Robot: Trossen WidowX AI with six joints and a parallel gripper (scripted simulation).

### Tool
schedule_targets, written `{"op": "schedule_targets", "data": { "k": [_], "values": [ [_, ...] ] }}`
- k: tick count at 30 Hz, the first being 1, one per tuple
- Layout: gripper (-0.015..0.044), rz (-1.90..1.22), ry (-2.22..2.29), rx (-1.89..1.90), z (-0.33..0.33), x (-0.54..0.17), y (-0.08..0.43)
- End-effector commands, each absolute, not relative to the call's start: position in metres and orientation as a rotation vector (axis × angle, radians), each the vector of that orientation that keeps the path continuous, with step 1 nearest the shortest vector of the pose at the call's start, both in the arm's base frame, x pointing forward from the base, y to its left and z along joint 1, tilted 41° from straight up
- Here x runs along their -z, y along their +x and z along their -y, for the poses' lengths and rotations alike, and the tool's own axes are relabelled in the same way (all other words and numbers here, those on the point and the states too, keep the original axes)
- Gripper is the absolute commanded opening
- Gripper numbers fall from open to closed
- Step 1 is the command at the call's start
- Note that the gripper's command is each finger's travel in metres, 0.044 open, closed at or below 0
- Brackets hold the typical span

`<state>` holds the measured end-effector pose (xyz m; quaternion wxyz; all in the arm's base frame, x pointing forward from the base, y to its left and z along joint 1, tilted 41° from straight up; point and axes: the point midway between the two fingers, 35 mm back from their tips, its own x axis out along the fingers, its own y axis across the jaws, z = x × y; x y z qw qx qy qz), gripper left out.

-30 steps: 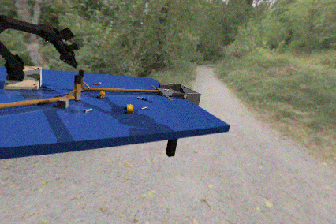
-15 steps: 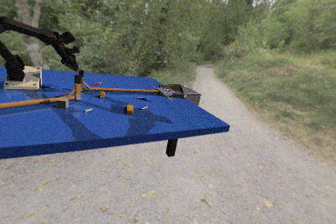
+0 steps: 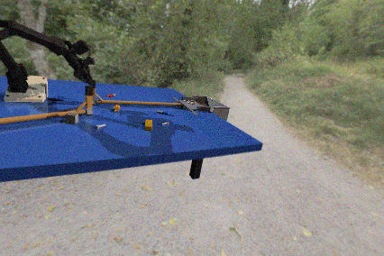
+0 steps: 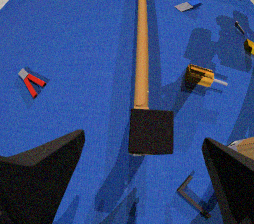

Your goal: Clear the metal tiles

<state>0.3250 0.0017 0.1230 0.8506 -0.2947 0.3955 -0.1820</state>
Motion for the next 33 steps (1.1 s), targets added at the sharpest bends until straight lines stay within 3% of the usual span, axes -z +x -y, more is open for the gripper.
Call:
{"op": "schedule_targets", "data": {
  "k": [1, 26, 33],
  "values": [
    [0.044, -0.841, -0.627, 0.377, 0.002, -0.117, 0.328],
    [0.044, -0.832, -0.633, 0.38, 0.027, -0.096, 0.35],
    [0.0256, -0.825, -0.626, 0.387, 0.025, -0.1, 0.35]
  ]
}}
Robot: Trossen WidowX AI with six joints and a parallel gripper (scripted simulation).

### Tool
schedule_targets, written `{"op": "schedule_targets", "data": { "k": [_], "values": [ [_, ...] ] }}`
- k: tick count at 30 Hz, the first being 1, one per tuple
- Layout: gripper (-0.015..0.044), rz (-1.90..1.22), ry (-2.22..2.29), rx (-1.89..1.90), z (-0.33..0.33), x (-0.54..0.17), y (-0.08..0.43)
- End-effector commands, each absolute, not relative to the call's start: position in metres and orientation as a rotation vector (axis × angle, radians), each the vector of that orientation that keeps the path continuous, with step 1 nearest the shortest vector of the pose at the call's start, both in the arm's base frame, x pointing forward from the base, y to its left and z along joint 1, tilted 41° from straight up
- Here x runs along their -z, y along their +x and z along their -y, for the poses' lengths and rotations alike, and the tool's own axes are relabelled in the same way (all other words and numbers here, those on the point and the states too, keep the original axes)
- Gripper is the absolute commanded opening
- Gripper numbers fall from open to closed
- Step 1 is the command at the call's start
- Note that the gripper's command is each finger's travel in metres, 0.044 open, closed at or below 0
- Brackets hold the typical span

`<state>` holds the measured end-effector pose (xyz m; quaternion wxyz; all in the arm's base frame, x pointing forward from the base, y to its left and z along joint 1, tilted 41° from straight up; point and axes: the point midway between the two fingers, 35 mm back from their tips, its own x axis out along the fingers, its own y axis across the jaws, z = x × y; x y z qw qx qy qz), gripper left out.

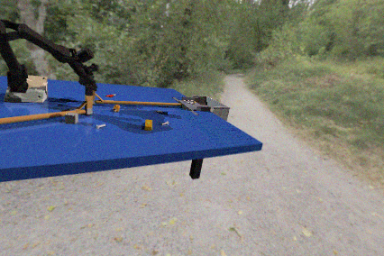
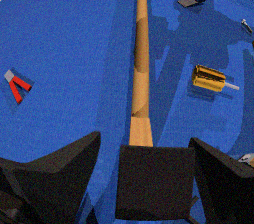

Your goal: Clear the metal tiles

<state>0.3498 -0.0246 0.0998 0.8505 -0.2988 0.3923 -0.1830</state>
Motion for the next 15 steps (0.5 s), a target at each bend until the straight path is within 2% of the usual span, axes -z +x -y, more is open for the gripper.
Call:
{"op": "schedule_targets", "data": {
  "k": [1, 5, 13, 15],
  "values": [
    [0.023, -0.825, -0.626, 0.387, 0.0245, -0.1003, 0.3498],
    [0.0125, -0.825, -0.626, 0.387, 0.0245, -0.1003, 0.3498],
    [0.0072, -0.825, -0.626, 0.387, 0.0245, -0.1003, 0.3498],
    [0.0019, -0.825, -0.627, 0.387, 0.0244, -0.1003, 0.3498]
  ]
}}
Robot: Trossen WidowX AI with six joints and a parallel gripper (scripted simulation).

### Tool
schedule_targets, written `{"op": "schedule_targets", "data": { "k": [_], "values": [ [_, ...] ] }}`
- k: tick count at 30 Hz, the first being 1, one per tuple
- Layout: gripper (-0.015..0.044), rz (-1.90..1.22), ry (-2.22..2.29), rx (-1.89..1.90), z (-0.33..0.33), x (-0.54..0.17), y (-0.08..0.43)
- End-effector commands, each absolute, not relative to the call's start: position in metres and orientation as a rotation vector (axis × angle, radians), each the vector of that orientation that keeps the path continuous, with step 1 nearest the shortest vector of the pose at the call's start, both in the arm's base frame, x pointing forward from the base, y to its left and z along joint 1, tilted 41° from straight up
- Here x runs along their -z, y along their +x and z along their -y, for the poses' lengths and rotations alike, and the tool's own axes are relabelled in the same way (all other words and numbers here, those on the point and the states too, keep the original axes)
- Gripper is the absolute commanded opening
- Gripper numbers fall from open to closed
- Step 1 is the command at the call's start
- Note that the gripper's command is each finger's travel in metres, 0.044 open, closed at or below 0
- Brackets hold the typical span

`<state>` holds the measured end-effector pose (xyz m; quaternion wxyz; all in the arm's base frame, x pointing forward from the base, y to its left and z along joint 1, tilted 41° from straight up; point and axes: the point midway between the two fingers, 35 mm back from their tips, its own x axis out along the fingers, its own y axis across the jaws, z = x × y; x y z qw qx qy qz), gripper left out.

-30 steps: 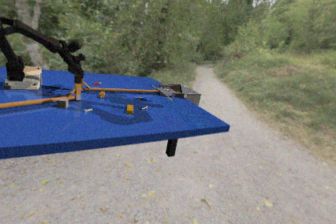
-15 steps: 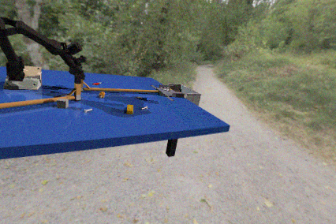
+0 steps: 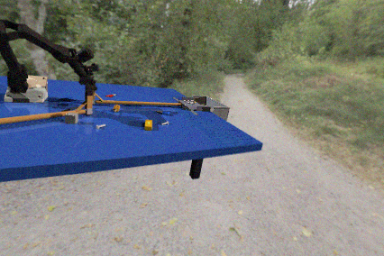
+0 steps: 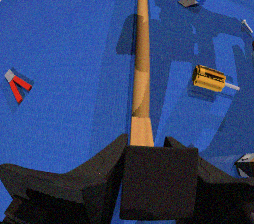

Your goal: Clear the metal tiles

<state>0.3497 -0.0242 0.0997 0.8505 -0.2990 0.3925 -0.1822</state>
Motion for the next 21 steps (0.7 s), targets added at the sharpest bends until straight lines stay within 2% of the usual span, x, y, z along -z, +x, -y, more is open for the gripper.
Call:
{"op": "schedule_targets", "data": {
  "k": [1, 21],
  "values": [
    [0.0, -0.825, -0.627, 0.387, 0.024, -0.1, 0.35],
    [0.0, -0.832, -0.627, 0.384, 0.009, -0.089, 0.351]
  ]
}}
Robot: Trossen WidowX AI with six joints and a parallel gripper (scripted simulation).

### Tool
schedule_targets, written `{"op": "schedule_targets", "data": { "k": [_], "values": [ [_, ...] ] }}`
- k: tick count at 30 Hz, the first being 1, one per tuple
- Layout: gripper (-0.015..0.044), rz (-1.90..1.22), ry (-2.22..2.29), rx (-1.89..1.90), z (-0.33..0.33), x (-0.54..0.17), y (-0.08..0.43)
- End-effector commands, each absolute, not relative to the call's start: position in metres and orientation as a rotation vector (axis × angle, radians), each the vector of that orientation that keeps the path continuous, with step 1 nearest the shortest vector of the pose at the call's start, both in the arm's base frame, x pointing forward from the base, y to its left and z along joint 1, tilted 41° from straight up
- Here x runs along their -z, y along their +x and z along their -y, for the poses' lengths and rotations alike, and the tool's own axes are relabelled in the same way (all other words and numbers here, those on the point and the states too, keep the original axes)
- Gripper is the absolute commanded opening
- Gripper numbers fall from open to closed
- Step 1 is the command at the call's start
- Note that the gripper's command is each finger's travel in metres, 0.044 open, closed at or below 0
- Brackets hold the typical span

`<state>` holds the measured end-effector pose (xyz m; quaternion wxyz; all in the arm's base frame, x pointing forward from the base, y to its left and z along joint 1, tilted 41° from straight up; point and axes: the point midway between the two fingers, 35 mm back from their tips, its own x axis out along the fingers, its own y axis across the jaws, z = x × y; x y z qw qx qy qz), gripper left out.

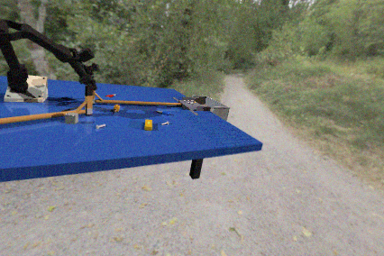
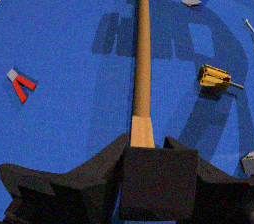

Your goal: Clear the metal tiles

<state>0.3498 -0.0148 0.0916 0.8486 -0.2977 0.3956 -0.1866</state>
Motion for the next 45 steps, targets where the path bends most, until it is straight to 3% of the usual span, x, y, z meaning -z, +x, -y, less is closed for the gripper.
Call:
{"op": "schedule_targets", "data": {
  "k": [1, 45],
  "values": [
    [0.0, -0.832, -0.627, 0.384, 0.008, -0.089, 0.351],
    [0.0, -0.836, -0.624, 0.381, -0.037, -0.051, 0.349]
  ]
}}
